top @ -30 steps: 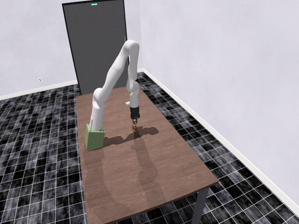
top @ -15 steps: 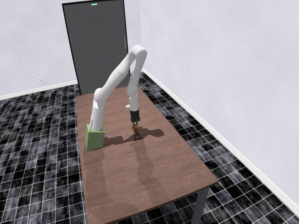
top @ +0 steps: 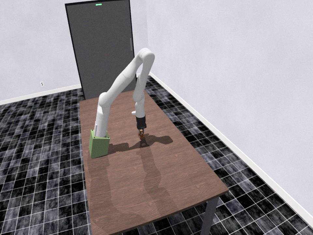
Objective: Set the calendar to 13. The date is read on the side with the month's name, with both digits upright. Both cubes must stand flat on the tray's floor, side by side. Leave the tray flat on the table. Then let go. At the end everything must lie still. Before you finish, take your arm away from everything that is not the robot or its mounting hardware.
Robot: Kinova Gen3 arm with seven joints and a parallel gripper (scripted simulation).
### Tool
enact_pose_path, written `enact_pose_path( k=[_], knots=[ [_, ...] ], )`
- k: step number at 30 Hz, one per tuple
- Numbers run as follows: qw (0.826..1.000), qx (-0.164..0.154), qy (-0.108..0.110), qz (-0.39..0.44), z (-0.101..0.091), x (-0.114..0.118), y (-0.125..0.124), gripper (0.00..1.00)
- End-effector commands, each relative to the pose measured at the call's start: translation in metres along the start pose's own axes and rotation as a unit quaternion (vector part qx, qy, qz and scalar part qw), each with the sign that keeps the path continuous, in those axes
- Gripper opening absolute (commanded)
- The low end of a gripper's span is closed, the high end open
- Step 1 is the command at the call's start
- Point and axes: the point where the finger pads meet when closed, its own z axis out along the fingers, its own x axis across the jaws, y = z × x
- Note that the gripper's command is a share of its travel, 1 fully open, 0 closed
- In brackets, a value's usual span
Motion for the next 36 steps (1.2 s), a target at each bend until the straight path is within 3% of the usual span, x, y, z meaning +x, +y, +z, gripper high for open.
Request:
enact_pose_path(
  k=[1, 36],
  knots=[
    [1.000, 0.000, 0.000, 0.000, -0.0002, 0.0002, 0.0002, 0.60],
    [1.000, 0.000, 0.000, 0.000, 0.0034, 0.0002, 0.0002, 0.60]
  ],
)
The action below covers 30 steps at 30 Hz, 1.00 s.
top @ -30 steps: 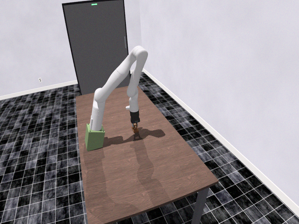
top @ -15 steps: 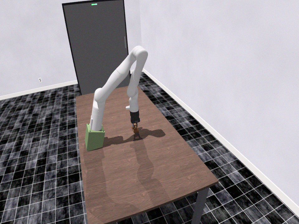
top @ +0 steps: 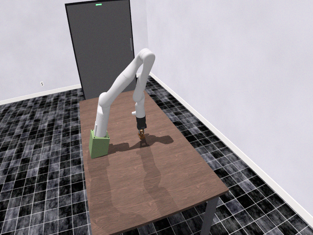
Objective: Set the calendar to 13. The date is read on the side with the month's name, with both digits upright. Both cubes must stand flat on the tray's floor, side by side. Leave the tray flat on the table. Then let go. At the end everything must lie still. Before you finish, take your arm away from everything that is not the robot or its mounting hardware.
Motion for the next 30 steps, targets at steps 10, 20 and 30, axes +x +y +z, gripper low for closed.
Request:
enact_pose_path(
  k=[10, 20, 30],
  knots=[
    [1.000, 0.000, -0.001, 0.001, 0.007, -0.001, 0.000, 0.60],
    [1.000, 0.000, -0.001, 0.001, 0.016, -0.001, 0.000, 0.60],
    [1.000, 0.000, -0.001, 0.001, 0.022, -0.001, 0.000, 0.60]
  ],
)
